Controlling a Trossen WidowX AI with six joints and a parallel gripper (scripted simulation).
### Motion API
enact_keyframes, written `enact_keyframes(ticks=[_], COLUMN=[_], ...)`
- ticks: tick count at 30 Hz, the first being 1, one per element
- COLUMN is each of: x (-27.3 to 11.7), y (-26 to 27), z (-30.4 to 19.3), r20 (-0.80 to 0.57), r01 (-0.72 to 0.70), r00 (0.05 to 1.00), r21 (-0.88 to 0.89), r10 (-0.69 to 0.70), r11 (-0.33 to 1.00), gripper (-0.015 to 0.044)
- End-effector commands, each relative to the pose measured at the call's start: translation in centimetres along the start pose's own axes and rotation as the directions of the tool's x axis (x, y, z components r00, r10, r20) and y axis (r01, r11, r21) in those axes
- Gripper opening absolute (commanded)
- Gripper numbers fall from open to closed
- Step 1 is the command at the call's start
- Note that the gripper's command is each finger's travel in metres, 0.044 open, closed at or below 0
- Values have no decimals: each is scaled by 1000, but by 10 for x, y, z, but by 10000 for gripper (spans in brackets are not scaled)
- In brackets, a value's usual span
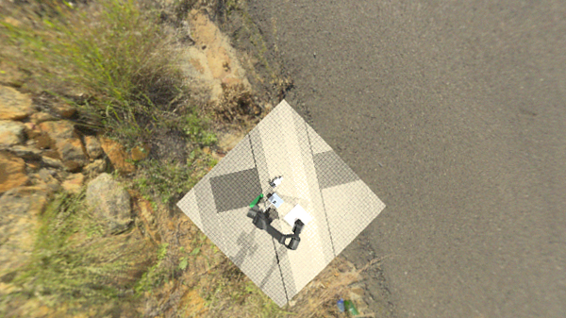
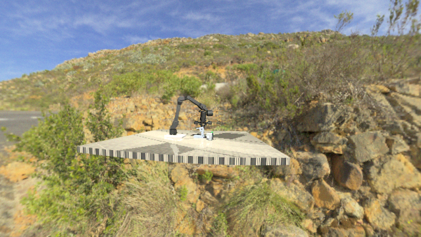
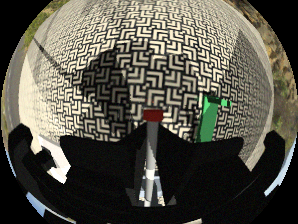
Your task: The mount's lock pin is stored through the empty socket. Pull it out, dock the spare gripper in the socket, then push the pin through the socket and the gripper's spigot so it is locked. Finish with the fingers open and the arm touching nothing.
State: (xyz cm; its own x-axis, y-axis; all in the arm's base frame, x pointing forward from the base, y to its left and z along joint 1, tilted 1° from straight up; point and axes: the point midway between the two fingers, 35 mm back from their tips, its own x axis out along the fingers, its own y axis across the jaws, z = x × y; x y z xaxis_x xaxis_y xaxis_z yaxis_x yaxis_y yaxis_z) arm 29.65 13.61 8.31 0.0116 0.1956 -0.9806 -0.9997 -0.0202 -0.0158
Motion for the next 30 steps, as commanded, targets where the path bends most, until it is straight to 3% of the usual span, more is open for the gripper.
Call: enact_keyframes(ticks=[1, 30], x=[0, -2], y=[-1, -1], z=[3, 29], r20=[-5, -10], r01=[1, -13], r00=[1000, 1000], r21=[0, 4], r10=[-1, 13], r11=[1000, 1000], gripper=[0, 0])
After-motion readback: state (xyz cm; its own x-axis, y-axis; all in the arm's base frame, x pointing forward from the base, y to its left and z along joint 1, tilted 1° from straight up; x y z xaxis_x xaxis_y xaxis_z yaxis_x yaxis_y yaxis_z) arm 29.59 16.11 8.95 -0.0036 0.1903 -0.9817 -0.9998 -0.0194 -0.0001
